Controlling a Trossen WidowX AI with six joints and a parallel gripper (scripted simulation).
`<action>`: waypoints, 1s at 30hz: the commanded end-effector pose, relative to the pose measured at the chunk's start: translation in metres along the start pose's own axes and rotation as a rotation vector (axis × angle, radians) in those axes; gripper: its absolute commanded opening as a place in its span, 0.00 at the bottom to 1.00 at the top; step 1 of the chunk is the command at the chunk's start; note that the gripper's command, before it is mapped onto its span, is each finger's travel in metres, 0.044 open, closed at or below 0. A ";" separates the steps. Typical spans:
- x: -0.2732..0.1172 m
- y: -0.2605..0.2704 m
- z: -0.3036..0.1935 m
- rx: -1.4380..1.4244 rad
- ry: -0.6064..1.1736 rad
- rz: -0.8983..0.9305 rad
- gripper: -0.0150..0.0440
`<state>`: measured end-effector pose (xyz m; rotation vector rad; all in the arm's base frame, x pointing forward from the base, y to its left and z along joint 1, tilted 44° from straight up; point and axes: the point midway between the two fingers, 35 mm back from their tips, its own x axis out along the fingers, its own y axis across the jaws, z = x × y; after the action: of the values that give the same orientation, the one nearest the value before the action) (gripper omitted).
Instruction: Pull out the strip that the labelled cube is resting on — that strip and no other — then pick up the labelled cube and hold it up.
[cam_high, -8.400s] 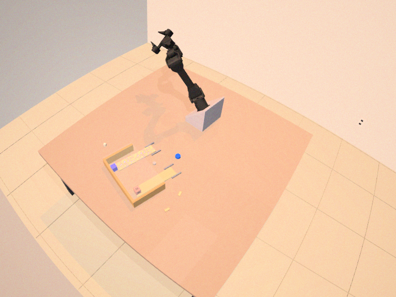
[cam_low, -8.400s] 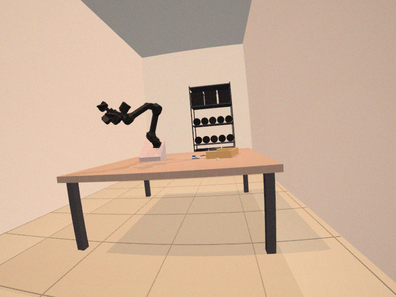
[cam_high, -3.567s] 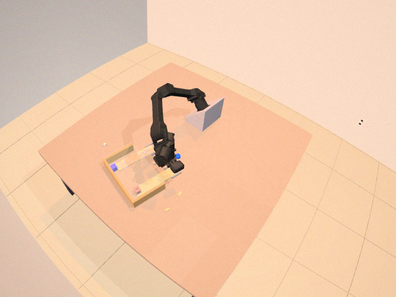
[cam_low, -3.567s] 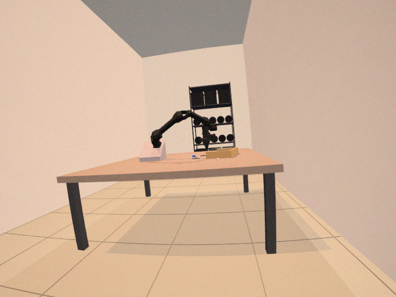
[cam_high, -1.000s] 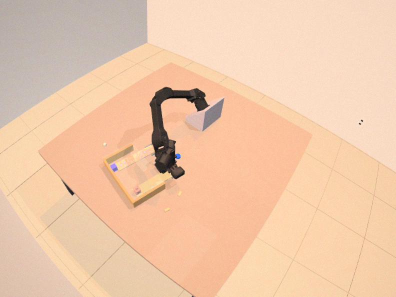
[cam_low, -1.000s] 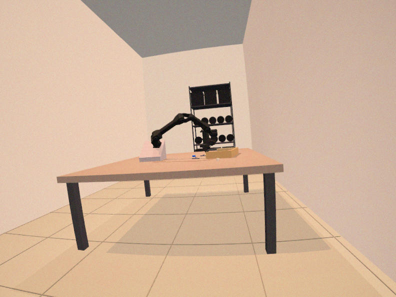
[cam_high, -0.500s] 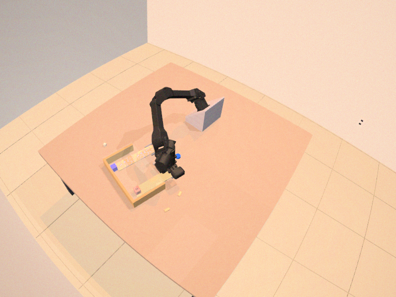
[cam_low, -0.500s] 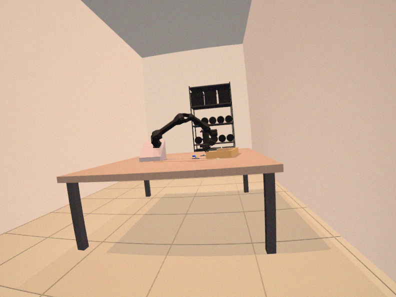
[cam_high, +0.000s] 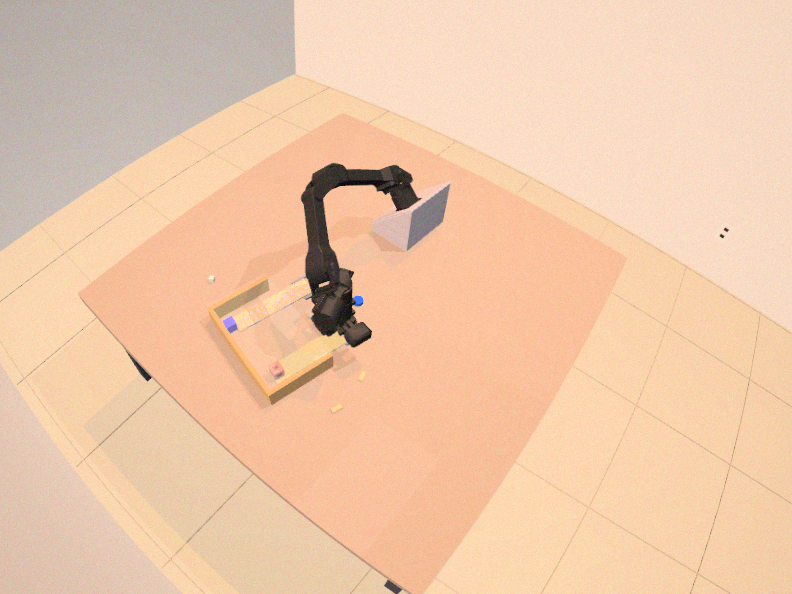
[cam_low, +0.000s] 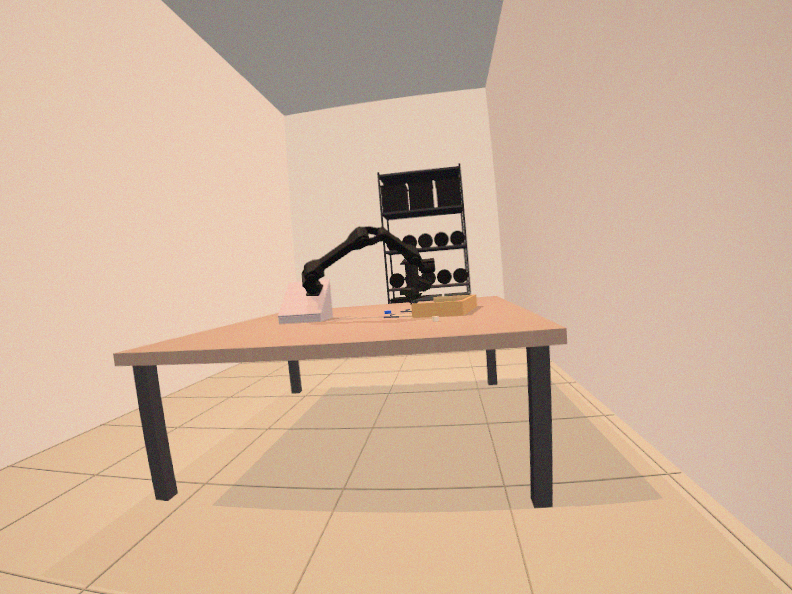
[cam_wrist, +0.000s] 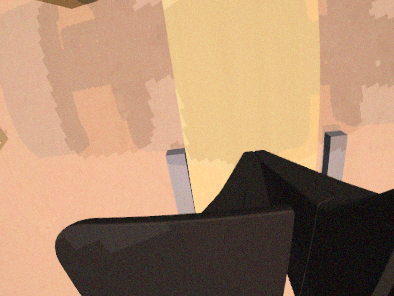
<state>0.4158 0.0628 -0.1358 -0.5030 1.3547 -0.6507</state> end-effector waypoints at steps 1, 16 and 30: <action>0.005 -0.001 0.001 -0.001 0.003 -0.005 0.25; 0.005 0.000 -0.019 -0.002 0.004 -0.004 0.25; 0.006 0.000 -0.041 -0.003 0.005 -0.004 0.25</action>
<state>0.3885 0.0635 -0.1411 -0.5075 1.3348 -0.6501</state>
